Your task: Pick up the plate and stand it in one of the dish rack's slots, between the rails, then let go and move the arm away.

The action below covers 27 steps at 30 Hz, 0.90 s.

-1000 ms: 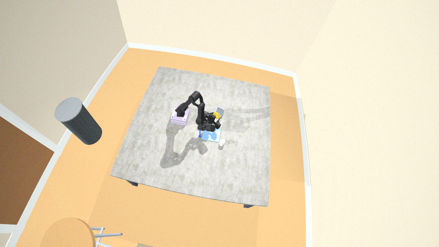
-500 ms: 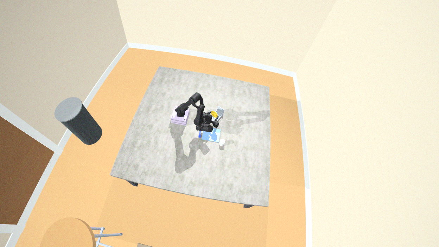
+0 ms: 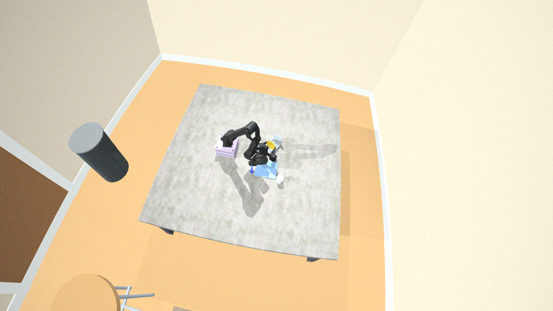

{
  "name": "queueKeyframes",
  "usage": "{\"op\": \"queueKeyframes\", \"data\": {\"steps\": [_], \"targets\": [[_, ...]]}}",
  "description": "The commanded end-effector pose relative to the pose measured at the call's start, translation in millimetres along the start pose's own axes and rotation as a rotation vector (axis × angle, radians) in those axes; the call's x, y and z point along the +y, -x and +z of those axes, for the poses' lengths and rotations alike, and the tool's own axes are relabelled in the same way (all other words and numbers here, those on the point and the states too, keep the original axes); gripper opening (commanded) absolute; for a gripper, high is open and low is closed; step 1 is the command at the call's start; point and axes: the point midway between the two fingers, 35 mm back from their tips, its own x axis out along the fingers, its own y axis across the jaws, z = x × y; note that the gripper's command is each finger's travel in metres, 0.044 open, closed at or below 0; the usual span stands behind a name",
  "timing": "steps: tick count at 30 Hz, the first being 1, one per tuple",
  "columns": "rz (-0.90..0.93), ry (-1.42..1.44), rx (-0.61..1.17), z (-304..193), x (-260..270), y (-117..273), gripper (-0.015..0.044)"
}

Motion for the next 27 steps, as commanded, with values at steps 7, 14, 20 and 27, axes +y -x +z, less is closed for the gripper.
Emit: {"op": "queueKeyframes", "data": {"steps": [7, 14, 20, 27], "targets": [[-0.001, -0.009, 0.003, -10, 4, -4, 0.0000], [0.000, -0.001, 0.001, -14, 6, -5, 0.0000], [0.002, 0.037, 0.004, -33, 6, -7, 0.0000], [0.003, 0.022, 0.003, -29, 7, -7, 0.0000]]}}
